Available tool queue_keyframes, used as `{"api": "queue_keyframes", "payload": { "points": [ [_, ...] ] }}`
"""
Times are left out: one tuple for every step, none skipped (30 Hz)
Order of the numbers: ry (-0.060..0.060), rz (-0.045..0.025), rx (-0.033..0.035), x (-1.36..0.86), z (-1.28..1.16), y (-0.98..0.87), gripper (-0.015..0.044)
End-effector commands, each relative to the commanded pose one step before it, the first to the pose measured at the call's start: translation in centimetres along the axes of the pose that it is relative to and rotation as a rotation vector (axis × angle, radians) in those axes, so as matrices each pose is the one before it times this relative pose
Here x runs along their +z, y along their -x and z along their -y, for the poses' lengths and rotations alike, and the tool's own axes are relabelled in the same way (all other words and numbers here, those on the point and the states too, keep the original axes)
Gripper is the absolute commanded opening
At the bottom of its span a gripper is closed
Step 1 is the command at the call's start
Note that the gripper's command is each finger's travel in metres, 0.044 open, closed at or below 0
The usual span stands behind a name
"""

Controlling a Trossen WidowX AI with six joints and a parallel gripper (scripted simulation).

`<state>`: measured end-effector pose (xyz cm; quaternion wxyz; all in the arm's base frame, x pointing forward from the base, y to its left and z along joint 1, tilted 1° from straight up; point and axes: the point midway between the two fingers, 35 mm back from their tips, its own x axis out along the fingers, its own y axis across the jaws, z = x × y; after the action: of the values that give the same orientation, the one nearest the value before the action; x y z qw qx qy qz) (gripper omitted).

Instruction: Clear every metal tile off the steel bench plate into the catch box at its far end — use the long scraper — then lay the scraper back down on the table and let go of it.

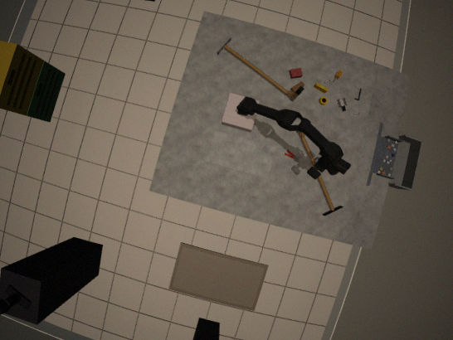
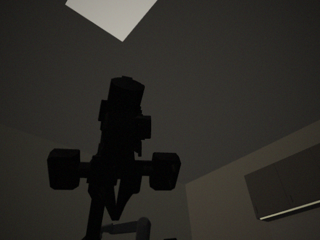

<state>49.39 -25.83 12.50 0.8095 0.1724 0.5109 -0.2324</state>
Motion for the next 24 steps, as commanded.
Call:
{"api": "queue_keyframes", "payload": {
  "points": [
    [-0.0027,0.02053,0.00174,0.521,1.222,2.109,0.0000],
    [0.0000,0.00342,-0.00013,0.075,0.306,0.521,0.0000],
    [0.0000,0.00341,-0.00016,0.069,0.302,0.518,0.0000],
    [0.0000,0.00268,-0.00015,0.051,0.236,0.407,0.0000],
    [0.0000,0.00161,-0.00010,0.029,0.141,0.244,0.0000],
    [0.0000,0.00054,-0.00004,0.009,0.047,0.081,0.0000],
    [0.0002,0.00002,0.00002,-0.005,0.000,-0.040,0.0000],
    [0.0004,0.00005,0.00003,-0.011,0.001,-0.080,0.0000],
    [0.0006,0.00007,0.00005,-0.016,0.001,-0.121,0.0000],
    [0.0007,0.00009,0.00006,-0.022,0.001,-0.159,0.0000],
    [0.0009,0.00011,0.00008,-0.029,0.002,-0.197,0.0000],
    [0.0010,0.00013,0.00009,-0.035,0.002,-0.228,0.0000],
    [0.0011,0.00014,0.00009,-0.039,0.002,-0.240,0.0000],
    [0.0011,0.00013,0.00009,-0.041,0.002,-0.241,0.0000],
    [0.0011,0.00013,0.00009,-0.043,0.002,-0.241,0.0000],
    [0.0011,0.00013,0.00009,-0.045,0.002,-0.241,0.0000],
    [0.0011,0.00013,0.00009,-0.047,0.002,-0.240,0.0000],
    [0.0011,0.00013,0.00009,-0.049,0.003,-0.240,0.0000],
    [0.0011,0.00013,0.00009,-0.051,0.003,-0.239,0.0000],
    [0.0011,0.00012,0.00009,-0.052,0.003,-0.239,0.0000],
    [0.0011,0.00012,0.00009,-0.054,0.003,-0.238,0.0000],
    [0.0011,0.00012,0.00009,-0.056,0.003,-0.238,0.0000],
    [0.0011,0.00012,0.00009,-0.058,0.003,-0.237,0.0000],
    [0.0011,0.00012,0.00009,-0.060,0.003,-0.237,0.0000]
  ]
}}
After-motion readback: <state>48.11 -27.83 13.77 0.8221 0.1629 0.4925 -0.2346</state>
